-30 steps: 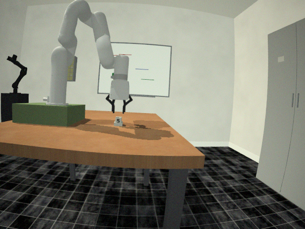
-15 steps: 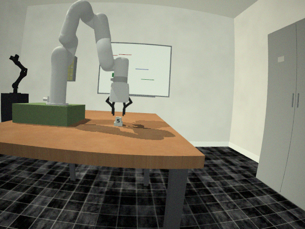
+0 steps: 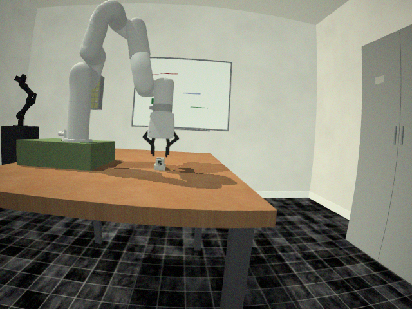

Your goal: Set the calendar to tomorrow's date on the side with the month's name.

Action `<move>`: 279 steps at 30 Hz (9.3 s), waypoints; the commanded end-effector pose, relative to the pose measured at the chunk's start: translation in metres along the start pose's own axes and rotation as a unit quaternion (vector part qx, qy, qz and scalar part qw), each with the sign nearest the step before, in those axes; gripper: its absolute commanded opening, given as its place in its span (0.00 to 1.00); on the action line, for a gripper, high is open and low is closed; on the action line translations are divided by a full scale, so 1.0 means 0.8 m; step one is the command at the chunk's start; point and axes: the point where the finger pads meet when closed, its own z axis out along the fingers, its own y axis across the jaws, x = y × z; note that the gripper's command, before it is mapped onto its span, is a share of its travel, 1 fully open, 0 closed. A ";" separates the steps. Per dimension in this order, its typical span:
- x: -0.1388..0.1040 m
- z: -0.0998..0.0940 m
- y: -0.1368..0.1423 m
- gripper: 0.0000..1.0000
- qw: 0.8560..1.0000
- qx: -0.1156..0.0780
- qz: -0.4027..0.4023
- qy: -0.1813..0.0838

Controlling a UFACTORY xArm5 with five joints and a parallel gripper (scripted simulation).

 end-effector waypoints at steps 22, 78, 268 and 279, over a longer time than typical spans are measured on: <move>0.000 -0.001 0.001 0.49 1.000 -0.001 0.000 0.000; 0.000 -0.001 0.001 0.49 1.000 -0.001 0.000 0.000; 0.001 0.034 0.001 0.29 1.000 -0.001 0.000 0.000; 0.001 0.034 0.001 0.29 1.000 -0.001 0.000 0.000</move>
